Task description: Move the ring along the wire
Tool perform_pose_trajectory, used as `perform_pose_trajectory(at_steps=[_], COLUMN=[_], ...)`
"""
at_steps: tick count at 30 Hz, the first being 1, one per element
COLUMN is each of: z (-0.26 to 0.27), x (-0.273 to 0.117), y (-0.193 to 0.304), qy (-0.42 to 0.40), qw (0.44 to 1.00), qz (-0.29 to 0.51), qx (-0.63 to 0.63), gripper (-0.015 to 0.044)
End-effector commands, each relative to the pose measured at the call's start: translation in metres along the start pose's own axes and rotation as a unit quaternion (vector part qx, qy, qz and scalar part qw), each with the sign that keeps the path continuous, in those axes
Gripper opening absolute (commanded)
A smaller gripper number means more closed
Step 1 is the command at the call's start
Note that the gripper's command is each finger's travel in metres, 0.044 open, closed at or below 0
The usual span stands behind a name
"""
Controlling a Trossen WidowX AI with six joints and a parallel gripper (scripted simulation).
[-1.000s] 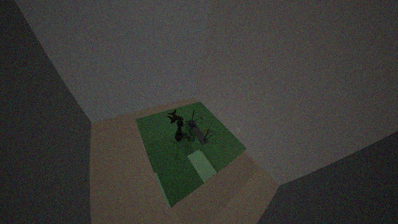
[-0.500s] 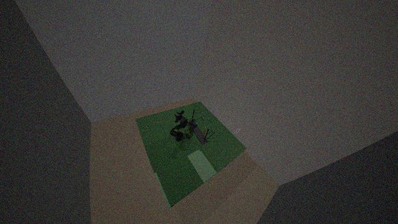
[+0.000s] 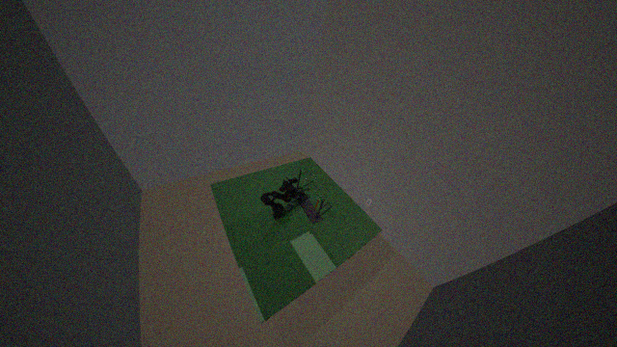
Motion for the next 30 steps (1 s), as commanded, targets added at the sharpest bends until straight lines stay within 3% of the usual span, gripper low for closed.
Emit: perform_pose_trajectory(at_steps=[1,15,30], z=[-0.002,-0.003,0.028], x=[-0.022,-0.105,-0.194], y=[0.021,0.065,0.080], qy=[0.047,0.216,0.409], qw=[0.997,0.950,0.840], qz=[0.052,0.194,0.295], qx=[0.031,0.117,0.201], gripper=[0.0160,0.0160,0.0160])
Point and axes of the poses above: the point midway between the two fingers, 35 mm back from their tips, its own x axis out along the fingers, its own z axis across the jaws, y = z × x, the point moved 6 cm from there along -x, back along the fingers, and after that the axes turned 2 degrees about -x, right-handed, at the moved point
